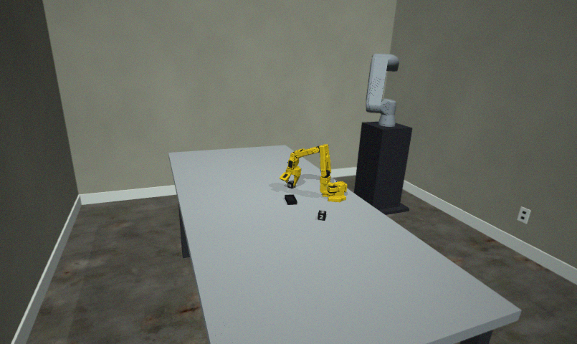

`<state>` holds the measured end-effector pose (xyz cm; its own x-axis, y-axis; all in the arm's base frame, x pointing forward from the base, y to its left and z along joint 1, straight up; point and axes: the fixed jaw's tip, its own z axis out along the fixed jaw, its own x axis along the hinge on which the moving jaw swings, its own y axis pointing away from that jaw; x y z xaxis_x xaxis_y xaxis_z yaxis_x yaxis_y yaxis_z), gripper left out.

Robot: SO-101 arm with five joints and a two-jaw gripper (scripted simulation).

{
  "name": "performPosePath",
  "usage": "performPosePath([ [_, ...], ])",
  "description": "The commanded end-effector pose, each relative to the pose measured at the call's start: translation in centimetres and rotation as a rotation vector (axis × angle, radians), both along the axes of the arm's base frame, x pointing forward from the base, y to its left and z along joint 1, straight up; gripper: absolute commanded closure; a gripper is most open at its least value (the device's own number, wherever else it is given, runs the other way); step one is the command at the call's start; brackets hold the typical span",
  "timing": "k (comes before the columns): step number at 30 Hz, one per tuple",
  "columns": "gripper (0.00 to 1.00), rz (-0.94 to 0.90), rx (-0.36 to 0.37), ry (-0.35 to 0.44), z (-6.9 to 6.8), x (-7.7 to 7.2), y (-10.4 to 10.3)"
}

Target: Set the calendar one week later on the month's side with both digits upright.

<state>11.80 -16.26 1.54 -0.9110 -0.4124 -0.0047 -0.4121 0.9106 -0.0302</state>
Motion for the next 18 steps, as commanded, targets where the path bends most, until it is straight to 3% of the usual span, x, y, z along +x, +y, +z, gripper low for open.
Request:
performPosePath([
  [1,0.67,0.0,-0.023,-0.018,0.28,0.13,-0.35],
  [18,0.64,0.0,-0.023,-0.018,0.79,0.17,-0.41],
])
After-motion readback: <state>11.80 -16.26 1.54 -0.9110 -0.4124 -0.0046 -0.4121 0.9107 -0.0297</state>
